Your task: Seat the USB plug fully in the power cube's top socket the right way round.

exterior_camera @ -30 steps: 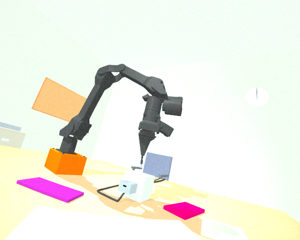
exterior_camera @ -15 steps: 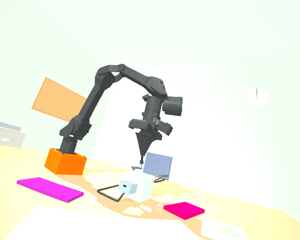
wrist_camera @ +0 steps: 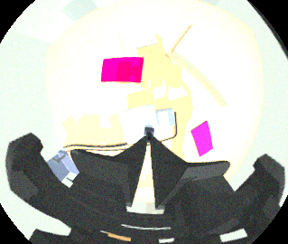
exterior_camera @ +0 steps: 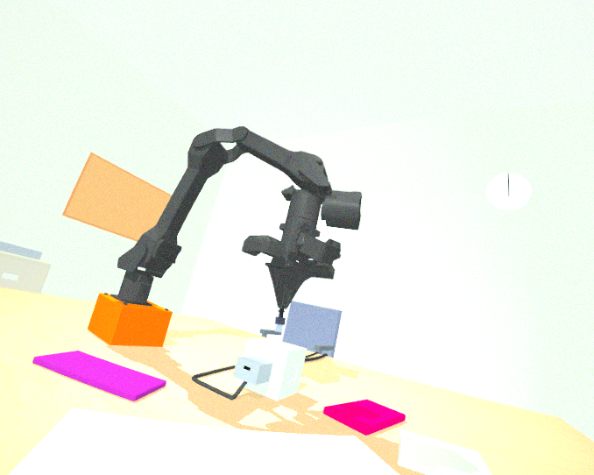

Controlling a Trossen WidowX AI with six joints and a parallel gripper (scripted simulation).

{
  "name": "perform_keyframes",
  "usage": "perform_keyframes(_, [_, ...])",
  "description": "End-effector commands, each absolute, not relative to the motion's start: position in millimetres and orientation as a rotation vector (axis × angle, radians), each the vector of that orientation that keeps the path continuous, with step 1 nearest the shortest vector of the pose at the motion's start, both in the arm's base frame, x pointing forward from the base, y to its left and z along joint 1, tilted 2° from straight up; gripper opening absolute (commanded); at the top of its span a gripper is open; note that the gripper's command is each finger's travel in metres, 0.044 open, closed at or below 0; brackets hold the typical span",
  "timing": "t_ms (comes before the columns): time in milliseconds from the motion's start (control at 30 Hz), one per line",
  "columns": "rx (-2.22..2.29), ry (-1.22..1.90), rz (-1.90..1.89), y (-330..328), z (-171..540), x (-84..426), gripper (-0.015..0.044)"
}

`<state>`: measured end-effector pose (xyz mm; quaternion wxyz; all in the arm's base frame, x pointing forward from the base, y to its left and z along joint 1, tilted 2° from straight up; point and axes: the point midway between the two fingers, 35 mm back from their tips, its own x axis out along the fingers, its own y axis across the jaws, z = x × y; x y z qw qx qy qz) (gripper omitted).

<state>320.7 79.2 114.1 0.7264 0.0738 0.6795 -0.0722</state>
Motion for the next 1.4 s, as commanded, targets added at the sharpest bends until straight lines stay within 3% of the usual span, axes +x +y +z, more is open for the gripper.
perform_keyframes(0, [0.234,1.492,-0.226,79.1,113.7,320.7,0.0])
perform_keyframes(1367, [1.082,1.242,-1.019,79.1,113.7,320.7,0.0])
